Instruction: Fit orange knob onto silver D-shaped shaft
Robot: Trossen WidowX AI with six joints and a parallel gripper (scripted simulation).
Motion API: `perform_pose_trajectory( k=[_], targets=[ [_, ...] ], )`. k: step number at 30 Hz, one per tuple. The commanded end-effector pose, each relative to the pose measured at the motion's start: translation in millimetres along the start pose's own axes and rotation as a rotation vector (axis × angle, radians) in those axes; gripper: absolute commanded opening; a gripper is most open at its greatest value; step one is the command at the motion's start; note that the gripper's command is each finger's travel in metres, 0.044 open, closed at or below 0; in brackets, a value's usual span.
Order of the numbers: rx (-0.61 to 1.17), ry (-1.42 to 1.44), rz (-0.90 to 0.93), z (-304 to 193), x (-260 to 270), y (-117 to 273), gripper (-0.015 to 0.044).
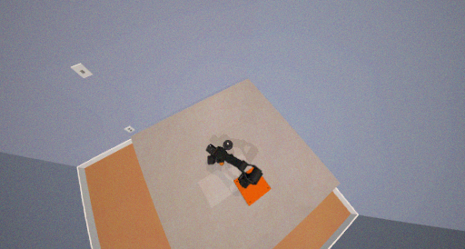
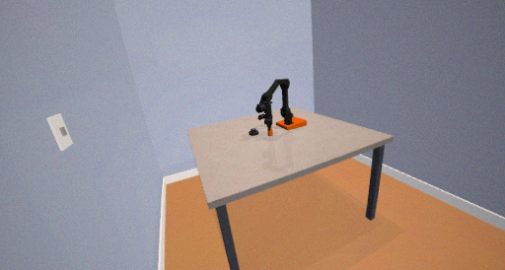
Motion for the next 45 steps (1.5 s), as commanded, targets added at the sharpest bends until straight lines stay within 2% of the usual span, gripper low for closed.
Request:
perform_pose_trajectory(
  k=[1,30,40,45],
  targets=[
    [0.003,0.003,-0.006,0,-1,-7,0.0440],
    [0.004,0.003,-0.007,-3,-3,-51,0.0440],
    [0.004,0.003,-0.007,-3,-3,-51,0.0178],
    [0.004,0.003,-0.007,-3,-3,-51,0.0144]
  ],
)
Point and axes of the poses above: the point midway between the two fingers, 35 mm back from their tips, its own y axis back along the fingers, its own x axis across the jaws, z = x × y, the point moved 8 cm from there along y, back along the fingers, and after that the axes turned 10 degrees about y, right-handed, at the moved point
